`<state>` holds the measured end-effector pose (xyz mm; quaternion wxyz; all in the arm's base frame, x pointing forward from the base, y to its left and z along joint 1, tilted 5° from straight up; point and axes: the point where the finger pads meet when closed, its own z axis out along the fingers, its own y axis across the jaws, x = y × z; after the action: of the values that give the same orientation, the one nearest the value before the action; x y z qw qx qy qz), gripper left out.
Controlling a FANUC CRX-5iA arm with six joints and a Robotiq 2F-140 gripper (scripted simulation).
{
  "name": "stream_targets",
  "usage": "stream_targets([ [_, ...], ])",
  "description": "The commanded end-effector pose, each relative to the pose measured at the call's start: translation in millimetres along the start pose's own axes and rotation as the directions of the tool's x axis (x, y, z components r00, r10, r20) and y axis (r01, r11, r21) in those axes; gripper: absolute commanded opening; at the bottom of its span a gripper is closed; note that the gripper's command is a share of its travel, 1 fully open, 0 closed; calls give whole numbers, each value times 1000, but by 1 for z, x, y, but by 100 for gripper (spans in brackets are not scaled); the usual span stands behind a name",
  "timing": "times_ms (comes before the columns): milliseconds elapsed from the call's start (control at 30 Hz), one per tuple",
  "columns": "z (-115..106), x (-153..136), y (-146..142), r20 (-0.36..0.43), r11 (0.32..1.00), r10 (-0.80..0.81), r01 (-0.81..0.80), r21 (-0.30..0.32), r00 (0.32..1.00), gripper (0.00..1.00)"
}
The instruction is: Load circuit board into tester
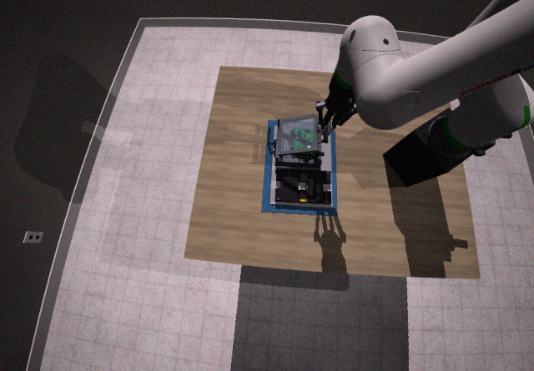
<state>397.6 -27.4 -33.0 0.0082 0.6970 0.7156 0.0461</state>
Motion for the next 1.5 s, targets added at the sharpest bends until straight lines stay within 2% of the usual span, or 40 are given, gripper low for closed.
stream_targets([
  [0, 5, 0, -3, 0, 1000, 0, 0, 0, 1000, 0],
  [867, 45, 0, -15, 0, 1000, 0, 0, 0, 1000, 0],
  [1467, 61, 0, -17, 0, 1000, 0, 0, 0, 1000, 0],
])
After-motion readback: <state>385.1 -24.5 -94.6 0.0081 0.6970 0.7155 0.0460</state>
